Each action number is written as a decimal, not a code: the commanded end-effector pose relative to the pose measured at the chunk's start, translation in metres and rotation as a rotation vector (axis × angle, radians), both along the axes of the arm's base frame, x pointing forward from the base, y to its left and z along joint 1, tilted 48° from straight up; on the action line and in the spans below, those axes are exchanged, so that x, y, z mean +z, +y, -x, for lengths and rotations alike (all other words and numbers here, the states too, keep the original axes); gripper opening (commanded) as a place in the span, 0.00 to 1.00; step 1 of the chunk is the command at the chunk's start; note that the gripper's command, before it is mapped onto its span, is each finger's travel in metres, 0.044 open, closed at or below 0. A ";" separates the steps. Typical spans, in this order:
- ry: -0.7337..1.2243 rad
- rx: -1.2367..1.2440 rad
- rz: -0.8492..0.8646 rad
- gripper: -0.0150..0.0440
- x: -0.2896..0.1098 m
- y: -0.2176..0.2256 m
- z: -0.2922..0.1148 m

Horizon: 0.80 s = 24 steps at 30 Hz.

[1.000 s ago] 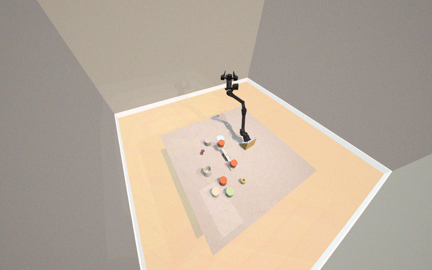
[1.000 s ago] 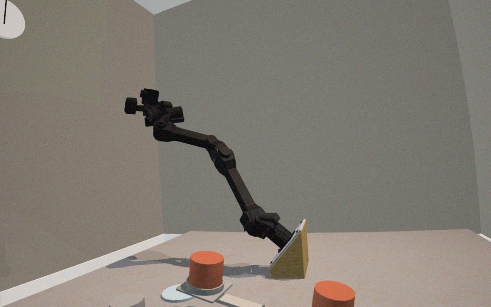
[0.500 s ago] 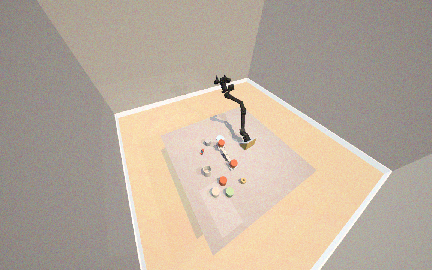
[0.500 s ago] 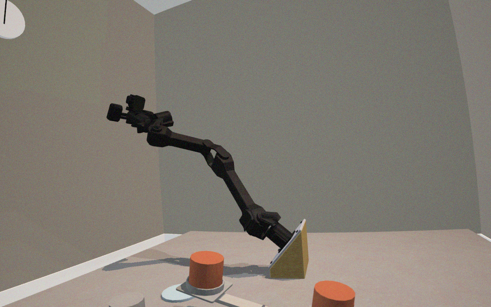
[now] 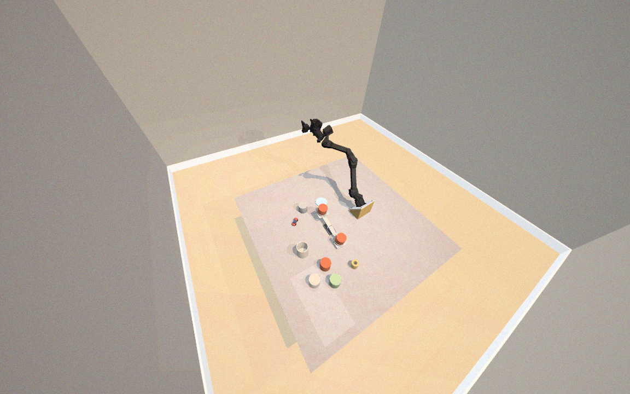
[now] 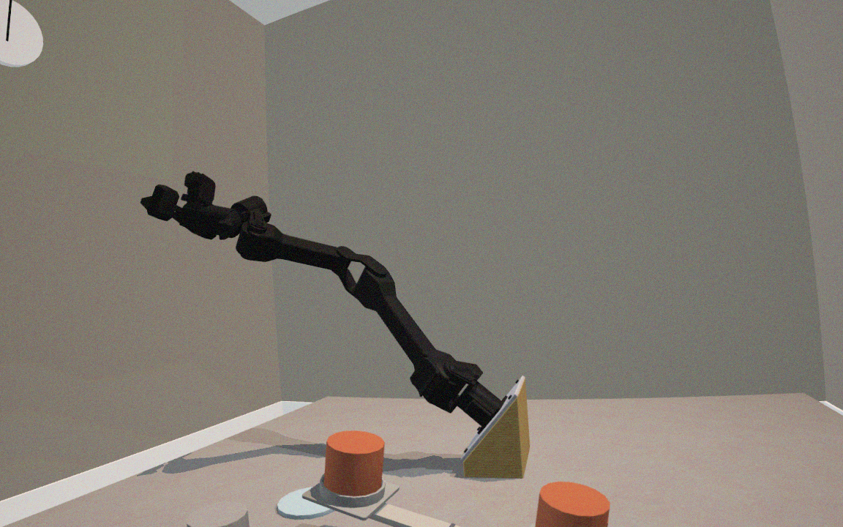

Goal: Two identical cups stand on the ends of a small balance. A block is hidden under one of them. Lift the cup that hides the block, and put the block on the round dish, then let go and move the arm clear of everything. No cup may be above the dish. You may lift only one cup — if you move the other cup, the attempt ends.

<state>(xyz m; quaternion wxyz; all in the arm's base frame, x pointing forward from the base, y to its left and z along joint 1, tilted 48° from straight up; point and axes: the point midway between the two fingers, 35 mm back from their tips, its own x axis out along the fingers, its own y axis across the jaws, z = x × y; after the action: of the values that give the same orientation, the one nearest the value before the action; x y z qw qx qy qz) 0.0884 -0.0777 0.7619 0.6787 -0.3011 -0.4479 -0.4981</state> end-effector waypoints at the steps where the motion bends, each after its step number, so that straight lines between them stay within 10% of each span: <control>1: 0.038 0.046 -0.024 1.00 -0.007 -0.002 -0.021; 24: 0.329 0.474 -0.240 1.00 -0.079 0.018 -0.169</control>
<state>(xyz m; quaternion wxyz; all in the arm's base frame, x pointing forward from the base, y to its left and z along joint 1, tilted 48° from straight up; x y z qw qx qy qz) 0.2326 -0.0653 0.7001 0.8476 -0.1970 -0.3550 -0.3417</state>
